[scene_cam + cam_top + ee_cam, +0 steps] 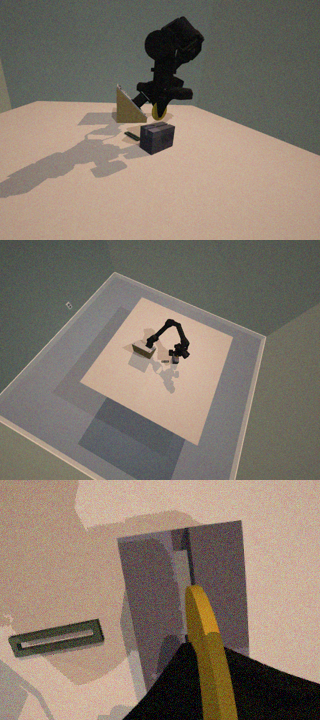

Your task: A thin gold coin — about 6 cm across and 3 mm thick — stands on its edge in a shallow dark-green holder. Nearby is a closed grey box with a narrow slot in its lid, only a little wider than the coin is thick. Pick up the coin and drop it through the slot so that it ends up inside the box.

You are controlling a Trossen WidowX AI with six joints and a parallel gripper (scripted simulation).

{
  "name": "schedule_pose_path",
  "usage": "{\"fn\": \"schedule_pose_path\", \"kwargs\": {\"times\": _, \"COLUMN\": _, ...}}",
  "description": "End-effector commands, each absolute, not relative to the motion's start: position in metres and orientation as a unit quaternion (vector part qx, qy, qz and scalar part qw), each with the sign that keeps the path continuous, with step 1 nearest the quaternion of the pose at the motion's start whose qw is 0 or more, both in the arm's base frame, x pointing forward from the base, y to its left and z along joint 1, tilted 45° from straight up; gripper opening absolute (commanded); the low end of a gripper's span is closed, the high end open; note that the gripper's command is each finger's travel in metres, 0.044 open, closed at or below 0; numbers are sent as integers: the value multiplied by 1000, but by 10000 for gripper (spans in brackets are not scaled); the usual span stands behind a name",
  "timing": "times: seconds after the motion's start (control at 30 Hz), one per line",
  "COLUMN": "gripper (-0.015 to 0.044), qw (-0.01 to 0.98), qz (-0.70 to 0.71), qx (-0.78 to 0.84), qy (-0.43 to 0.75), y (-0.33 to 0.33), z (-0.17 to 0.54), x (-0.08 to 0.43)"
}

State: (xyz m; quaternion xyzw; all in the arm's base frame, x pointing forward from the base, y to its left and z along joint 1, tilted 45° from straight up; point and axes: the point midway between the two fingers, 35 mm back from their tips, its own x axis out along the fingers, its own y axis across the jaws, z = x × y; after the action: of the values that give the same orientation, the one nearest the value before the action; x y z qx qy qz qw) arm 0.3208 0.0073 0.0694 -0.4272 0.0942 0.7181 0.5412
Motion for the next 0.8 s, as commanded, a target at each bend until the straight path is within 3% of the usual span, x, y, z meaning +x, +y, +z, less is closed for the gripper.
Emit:
{"fn": "schedule_pose_path", "kwargs": {"times": 0.0, "gripper": 0, "qw": 543, "qz": 717, "qx": -428, "qy": 94, "y": 7, "z": 72, "x": 323}}
{"fn": "schedule_pose_path", "kwargs": {"times": 0.77, "gripper": 0, "qw": 542, "qz": 717, "qx": -427, "qy": 96, "y": 10, "z": 67, "x": 322}}
